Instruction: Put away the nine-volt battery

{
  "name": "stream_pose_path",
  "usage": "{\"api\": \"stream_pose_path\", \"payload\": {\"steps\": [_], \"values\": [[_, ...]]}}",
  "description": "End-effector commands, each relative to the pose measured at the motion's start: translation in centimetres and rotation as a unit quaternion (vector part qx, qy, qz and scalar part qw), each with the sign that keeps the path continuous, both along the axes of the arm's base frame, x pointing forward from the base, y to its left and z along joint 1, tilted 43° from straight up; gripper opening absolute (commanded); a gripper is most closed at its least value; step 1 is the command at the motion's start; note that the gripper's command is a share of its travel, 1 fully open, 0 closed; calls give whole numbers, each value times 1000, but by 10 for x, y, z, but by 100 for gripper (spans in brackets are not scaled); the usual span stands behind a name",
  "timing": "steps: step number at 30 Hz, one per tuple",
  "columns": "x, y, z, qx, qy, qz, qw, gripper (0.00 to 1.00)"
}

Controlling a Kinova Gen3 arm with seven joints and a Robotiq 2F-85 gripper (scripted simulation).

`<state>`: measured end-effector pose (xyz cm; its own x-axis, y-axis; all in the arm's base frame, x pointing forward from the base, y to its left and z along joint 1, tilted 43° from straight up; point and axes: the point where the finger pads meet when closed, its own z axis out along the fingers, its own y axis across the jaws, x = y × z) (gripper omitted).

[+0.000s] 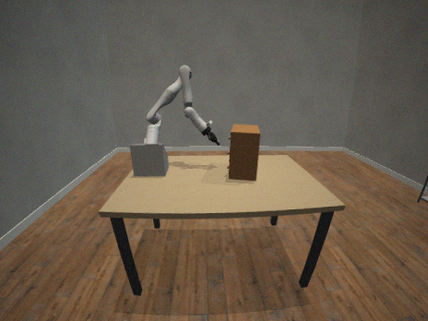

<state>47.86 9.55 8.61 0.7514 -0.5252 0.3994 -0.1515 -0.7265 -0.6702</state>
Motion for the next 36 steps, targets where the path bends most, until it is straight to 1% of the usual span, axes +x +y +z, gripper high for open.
{"api": "stream_pose_path", "payload": {"steps": [1, 36], "values": [[1, -6, 4, -2, -4, -5, 1000, 0], [-1, -8, 6, -2, 3, 2, 1000, 0]]}}
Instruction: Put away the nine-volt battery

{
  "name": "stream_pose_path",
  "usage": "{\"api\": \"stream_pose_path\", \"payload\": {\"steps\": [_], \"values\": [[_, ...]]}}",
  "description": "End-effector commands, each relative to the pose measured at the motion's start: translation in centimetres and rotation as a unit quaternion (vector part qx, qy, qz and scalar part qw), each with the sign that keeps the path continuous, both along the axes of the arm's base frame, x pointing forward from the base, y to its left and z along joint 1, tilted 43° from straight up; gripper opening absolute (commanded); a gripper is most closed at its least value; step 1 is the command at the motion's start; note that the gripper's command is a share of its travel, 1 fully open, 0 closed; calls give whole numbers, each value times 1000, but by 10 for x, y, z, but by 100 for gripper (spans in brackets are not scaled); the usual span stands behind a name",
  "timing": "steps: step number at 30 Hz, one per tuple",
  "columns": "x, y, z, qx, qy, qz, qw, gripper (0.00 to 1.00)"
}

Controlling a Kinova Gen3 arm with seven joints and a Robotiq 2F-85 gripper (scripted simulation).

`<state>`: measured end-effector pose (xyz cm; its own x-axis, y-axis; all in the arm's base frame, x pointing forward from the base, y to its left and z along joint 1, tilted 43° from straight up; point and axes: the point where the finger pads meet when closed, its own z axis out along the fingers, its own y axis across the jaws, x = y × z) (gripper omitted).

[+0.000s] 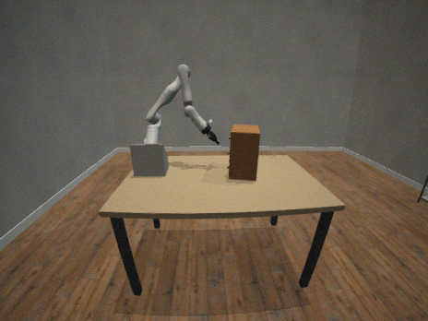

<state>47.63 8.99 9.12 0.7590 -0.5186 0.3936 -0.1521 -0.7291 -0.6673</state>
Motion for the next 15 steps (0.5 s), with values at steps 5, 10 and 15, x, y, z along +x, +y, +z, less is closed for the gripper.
{"api": "stream_pose_path", "payload": {"steps": [5, 10, 15], "values": [[0, -3, 2, 0, 2, 1, 1000, 0], [-1, -4, 4, 1, 7, 5, 1000, 0], [-2, -6, 5, 3, 13, 11, 1000, 0]]}}
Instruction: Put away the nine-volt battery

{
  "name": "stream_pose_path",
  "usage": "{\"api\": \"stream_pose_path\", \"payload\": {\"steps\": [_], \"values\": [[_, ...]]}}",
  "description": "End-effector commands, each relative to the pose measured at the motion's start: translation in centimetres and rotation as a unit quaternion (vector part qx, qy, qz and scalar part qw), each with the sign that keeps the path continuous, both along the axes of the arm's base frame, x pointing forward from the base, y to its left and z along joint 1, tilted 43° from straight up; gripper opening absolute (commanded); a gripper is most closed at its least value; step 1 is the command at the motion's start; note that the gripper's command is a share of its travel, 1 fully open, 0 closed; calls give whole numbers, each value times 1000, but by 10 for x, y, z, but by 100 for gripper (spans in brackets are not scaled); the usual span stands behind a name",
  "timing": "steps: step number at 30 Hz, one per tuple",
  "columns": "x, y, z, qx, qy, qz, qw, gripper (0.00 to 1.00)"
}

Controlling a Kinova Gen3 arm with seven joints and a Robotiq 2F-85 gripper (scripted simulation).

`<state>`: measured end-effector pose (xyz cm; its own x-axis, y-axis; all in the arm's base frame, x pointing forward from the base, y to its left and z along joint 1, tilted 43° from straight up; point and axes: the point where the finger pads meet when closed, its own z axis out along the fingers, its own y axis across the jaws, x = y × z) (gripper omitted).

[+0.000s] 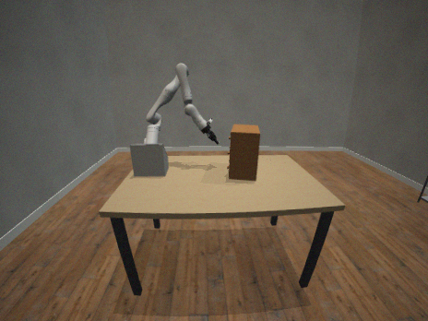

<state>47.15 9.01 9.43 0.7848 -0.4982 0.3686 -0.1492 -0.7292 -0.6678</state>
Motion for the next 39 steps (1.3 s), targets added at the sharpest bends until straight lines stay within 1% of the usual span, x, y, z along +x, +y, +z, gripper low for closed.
{"api": "stream_pose_path", "payload": {"steps": [1, 19, 39], "values": [[2, -6, 2, -1, -1, -4, 1000, 0], [-3, -11, 9, 4, 22, 17, 1000, 0], [-12, -18, 19, 11, 57, 49, 997, 0]]}}
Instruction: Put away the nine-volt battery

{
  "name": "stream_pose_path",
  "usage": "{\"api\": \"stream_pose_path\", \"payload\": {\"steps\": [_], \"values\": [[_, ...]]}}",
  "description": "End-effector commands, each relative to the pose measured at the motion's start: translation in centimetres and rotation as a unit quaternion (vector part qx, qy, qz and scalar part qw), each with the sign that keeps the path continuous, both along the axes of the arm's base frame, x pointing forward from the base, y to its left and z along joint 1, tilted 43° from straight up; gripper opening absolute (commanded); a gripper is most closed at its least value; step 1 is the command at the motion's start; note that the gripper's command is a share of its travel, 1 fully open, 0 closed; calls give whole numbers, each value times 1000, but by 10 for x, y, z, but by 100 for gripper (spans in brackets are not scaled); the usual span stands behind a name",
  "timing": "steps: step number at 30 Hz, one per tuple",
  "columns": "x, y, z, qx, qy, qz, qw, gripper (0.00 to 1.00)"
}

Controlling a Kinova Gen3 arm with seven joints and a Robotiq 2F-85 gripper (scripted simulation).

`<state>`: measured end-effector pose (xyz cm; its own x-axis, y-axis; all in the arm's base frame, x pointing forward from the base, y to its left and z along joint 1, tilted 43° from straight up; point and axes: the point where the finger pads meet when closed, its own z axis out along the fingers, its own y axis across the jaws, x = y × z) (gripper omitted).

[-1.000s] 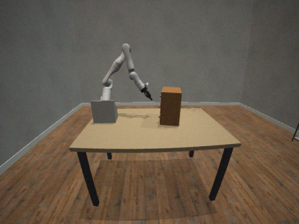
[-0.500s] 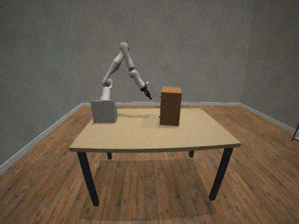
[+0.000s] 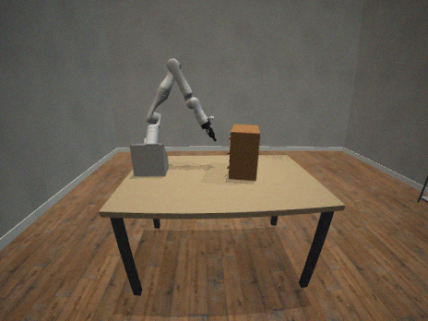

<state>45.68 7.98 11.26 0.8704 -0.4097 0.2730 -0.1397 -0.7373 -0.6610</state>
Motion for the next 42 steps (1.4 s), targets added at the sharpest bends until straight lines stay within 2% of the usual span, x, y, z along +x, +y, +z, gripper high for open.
{"api": "stream_pose_path", "payload": {"steps": [1, 42], "values": [[2, -8, 2, 5, 5, -5, 1000, 0], [-23, -30, 31, 25, 103, 84, 991, 0]]}}
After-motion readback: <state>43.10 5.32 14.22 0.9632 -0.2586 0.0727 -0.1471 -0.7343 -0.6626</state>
